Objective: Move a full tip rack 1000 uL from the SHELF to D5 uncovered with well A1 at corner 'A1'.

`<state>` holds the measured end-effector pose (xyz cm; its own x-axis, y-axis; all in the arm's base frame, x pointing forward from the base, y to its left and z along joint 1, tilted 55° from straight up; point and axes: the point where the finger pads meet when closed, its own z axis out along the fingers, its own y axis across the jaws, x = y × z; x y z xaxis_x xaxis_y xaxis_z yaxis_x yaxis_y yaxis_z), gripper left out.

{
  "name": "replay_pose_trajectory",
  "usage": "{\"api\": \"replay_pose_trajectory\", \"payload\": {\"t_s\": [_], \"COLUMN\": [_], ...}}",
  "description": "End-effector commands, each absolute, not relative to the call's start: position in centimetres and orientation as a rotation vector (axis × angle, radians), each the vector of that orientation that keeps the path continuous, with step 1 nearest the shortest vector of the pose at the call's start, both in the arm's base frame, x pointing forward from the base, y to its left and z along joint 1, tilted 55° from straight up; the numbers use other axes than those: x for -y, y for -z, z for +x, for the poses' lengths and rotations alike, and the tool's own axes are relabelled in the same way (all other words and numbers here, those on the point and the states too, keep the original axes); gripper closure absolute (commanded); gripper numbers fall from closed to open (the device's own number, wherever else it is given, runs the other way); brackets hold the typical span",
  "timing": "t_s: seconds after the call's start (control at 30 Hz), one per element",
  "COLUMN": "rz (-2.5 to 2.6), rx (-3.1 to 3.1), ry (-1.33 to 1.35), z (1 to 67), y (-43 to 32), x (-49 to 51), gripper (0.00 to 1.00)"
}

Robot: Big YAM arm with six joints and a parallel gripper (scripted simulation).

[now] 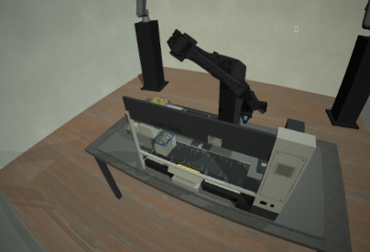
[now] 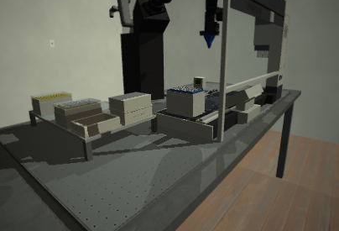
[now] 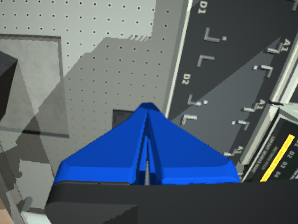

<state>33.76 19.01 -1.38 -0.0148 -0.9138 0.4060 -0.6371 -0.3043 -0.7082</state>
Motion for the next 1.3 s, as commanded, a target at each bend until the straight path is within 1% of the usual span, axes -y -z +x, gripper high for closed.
{"api": "replay_pose_trajectory", "payload": {"t_s": [0.0, 0.43, 0.53, 0.57, 1.27], "rz": [-1.938, -1.935, -1.936, -1.909, -1.9], "rx": [-1.632, -1.628, -1.628, -1.671, -1.671], "ry": [1.212, 1.21, 1.208, 1.219, 1.215], "z": [33.2, 33.7, 33.7, 34.4, 34.6], "y": [1.9, 3.9, 3.9, 3.5, 3.4], "x": [-20.2, -26.4, -26.5, -24.8, -25.2], "gripper": [1.0, 1.0, 1.0, 1.0, 1.0]}}
